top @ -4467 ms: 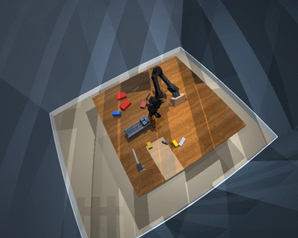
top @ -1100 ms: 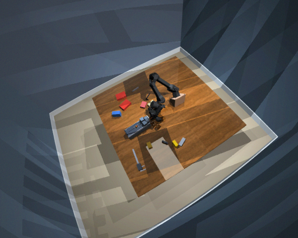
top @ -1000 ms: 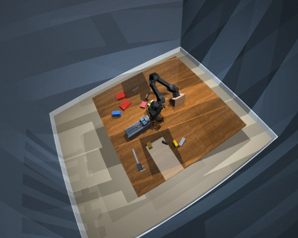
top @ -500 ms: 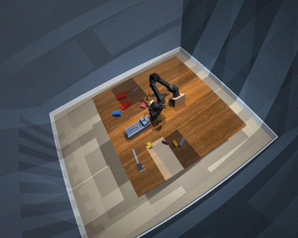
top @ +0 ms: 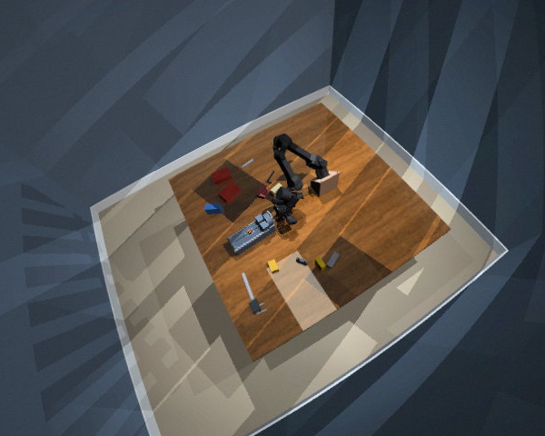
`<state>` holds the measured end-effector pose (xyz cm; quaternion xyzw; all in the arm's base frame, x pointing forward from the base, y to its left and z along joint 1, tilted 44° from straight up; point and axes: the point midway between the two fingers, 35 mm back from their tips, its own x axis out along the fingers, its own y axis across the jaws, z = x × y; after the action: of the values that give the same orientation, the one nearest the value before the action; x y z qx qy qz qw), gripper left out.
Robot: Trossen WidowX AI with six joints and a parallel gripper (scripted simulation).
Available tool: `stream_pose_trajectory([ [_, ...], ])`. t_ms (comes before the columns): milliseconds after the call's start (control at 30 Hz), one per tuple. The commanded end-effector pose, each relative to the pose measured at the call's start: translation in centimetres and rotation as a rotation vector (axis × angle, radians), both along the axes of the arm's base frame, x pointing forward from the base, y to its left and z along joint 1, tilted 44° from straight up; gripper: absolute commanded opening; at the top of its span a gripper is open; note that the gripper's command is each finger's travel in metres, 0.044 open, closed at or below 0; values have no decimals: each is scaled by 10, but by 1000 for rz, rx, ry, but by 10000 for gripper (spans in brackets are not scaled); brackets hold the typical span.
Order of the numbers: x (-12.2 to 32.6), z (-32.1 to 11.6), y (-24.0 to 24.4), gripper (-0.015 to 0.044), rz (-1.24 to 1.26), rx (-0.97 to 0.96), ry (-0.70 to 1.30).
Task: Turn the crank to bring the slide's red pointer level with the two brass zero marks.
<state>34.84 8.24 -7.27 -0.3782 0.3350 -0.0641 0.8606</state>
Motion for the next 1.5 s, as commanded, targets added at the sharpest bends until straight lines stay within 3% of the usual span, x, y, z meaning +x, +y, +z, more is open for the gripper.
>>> stream_pose_trajectory([
  [0,-2,-2,9,0,21,7,8],
  [1467,-6,12,32,0,21,9,8],
])
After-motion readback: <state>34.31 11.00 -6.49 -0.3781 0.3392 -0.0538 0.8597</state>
